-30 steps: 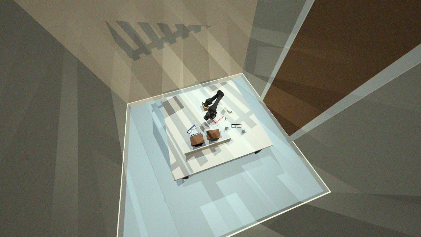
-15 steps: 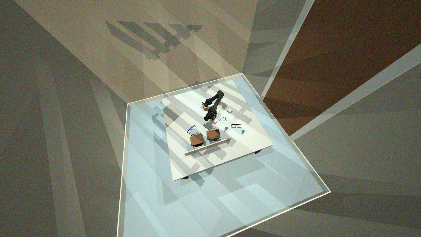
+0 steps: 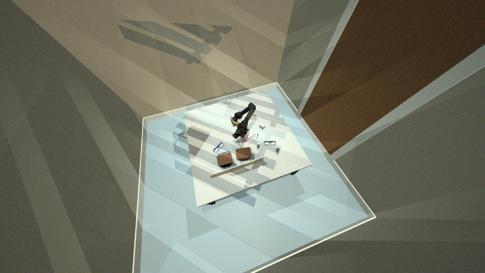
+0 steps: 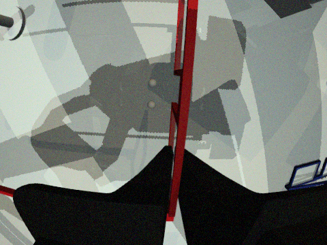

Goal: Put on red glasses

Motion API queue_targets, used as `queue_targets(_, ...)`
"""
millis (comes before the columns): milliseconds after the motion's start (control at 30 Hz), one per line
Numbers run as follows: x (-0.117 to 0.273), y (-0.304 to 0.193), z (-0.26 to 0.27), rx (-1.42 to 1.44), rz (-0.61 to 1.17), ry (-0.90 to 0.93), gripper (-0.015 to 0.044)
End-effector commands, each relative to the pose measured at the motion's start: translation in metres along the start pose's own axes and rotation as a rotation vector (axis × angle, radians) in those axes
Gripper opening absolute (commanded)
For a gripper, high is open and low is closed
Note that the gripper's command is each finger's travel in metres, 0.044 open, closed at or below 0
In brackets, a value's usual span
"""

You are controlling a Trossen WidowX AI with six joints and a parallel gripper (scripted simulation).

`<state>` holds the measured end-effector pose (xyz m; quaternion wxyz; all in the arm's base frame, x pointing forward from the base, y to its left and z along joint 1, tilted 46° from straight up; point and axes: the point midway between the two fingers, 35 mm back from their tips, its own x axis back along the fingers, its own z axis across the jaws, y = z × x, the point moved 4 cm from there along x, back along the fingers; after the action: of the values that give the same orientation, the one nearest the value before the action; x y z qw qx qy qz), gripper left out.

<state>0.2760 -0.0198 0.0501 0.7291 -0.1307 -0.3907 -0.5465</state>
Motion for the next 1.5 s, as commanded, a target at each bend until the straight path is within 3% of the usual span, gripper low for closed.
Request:
queue_targets(0,-0.005,0.0,0.0,-0.006,-0.002,0.007,0.0)
queue_targets(1467,-0.044,-0.002,0.003,-0.005,-0.003,0.012,0.0)
